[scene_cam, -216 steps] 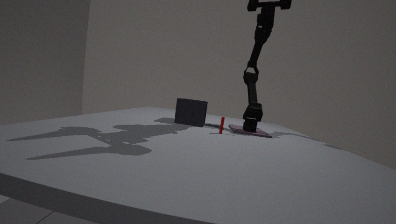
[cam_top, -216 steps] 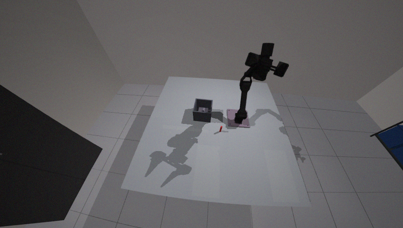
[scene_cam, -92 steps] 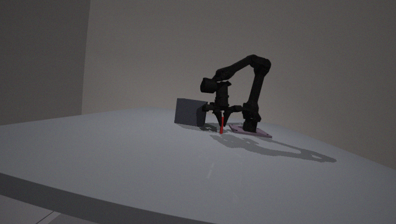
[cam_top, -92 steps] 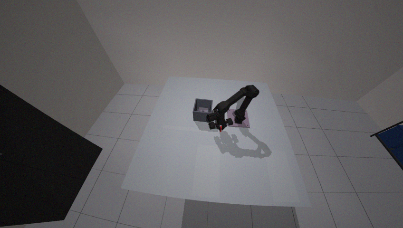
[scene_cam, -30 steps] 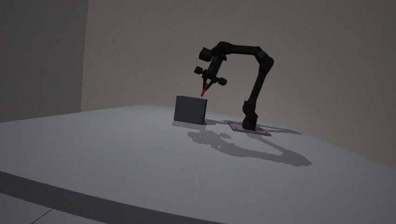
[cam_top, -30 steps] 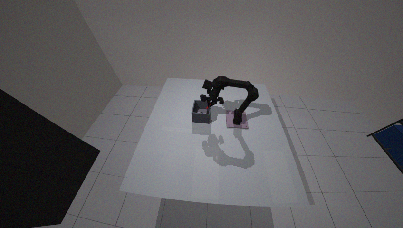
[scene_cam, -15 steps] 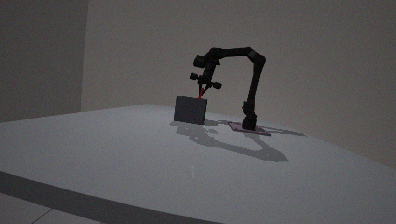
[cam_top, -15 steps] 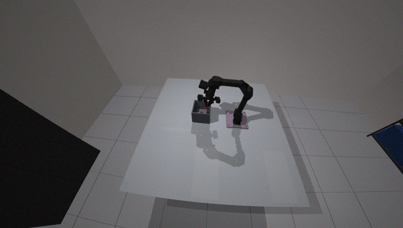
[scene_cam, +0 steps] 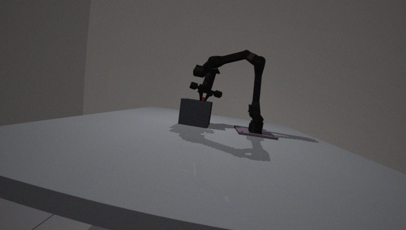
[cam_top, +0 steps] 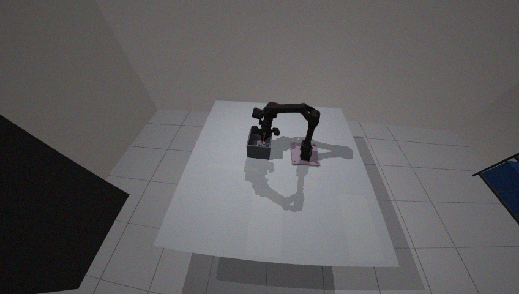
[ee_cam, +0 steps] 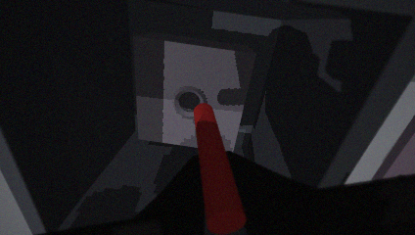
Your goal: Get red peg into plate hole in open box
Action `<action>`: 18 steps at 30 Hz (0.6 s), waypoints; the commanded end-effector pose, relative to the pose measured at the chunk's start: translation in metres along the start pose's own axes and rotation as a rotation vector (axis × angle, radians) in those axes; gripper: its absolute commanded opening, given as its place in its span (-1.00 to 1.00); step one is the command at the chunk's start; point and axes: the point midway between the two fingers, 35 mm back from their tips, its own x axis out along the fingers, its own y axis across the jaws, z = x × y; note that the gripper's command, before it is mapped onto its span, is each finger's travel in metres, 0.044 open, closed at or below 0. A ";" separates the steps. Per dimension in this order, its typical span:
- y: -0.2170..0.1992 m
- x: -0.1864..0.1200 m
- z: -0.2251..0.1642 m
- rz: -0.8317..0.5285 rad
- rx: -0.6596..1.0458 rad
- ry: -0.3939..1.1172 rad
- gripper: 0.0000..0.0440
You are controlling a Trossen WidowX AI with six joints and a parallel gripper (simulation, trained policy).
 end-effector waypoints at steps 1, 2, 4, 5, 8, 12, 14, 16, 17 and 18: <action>0.004 0.008 0.000 0.005 -0.020 0.018 -1.00; 0.005 0.011 0.000 0.005 -0.026 0.022 -1.00; 0.007 0.016 0.001 0.004 -0.037 0.028 -1.00; 0.007 0.019 0.001 0.003 -0.043 0.030 -1.00; 0.009 0.027 0.003 -0.001 -0.060 0.036 -1.00; 0.011 0.038 0.005 -0.006 -0.082 0.041 -1.00; 0.011 0.043 0.006 -0.008 -0.092 0.040 -1.00; 0.010 0.047 0.007 -0.014 -0.100 0.040 -0.77; 0.010 0.049 0.007 -0.019 -0.104 0.041 -0.65; 0.009 0.051 0.007 -0.024 -0.108 0.042 -0.53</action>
